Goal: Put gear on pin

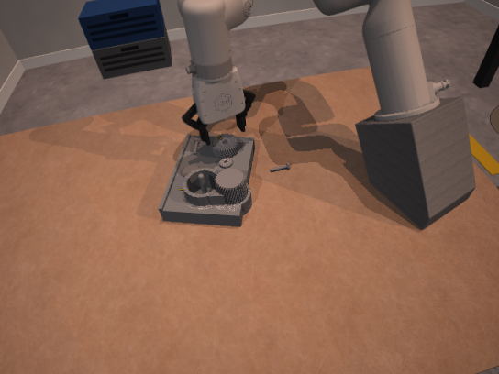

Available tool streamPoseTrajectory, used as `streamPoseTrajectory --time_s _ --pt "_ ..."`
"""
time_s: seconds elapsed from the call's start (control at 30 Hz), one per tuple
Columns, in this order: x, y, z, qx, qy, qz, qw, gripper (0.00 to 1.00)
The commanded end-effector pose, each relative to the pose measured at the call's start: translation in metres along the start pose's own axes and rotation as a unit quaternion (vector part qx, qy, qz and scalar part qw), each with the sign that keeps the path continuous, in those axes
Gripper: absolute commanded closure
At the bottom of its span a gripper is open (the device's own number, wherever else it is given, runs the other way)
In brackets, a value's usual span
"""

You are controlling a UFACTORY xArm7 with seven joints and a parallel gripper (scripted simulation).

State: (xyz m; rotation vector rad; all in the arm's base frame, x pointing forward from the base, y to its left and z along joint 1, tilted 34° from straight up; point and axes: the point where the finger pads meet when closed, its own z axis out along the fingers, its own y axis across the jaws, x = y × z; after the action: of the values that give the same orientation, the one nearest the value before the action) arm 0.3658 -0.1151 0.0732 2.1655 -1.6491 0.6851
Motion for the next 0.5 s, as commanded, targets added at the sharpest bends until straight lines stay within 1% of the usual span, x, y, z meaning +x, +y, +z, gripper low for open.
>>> streamPoseTrajectory --time_s 0.0,0.47 --pt "-0.0001 -0.001 0.0003 0.001 0.0 0.0 1.0 0.07" --pt "-0.0001 -0.001 0.0018 0.001 0.0 0.0 1.0 0.07"
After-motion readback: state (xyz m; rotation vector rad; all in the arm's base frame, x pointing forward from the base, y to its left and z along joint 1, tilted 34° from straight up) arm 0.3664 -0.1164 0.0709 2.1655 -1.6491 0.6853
